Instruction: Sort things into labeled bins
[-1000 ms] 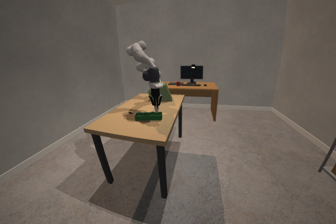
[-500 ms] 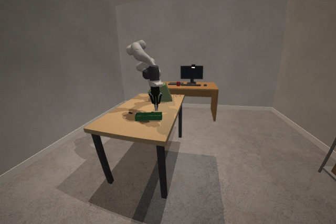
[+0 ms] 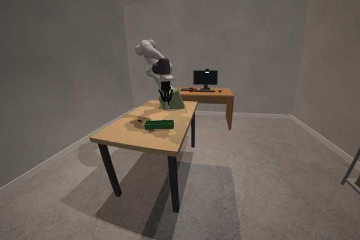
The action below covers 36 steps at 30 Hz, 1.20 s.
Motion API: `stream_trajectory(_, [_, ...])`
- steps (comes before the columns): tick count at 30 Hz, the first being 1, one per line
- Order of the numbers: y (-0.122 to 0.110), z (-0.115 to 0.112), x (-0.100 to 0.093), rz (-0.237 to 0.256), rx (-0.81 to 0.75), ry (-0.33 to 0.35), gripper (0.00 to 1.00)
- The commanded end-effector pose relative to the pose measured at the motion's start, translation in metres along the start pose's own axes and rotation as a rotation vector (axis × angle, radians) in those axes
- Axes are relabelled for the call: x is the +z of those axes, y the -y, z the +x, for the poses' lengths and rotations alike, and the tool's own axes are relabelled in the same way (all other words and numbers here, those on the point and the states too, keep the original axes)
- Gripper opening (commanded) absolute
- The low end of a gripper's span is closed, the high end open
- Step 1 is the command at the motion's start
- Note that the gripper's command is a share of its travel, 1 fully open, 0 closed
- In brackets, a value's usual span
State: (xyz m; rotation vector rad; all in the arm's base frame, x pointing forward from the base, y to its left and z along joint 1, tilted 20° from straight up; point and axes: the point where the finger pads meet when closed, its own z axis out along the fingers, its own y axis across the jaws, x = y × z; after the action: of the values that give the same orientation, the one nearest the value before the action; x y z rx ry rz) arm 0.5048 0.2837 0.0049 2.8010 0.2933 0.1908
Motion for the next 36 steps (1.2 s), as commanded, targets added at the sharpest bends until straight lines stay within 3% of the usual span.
stream_trajectory(1, [-0.005,-0.007,-0.018,-0.017,-0.023,0.024,0.05])
stream_trajectory(23, [-0.005,-0.007,-0.018,-0.017,-0.023,0.024,0.05])
stream_trajectory(24, [-0.013,-0.009,-0.016,-0.018,0.027,0.024,0.17])
stream_trajectory(27, [-0.036,-0.014,-0.008,-0.020,0.162,0.023,0.17])
stream_trajectory(29, [-0.052,-0.017,-0.003,-0.022,0.197,0.025,0.17])
stream_trajectory(31, [-0.052,-0.017,-0.003,-0.022,0.197,0.025,0.17])
stream_trajectory(36, [-0.091,-0.025,0.010,-0.031,0.331,0.036,0.17])
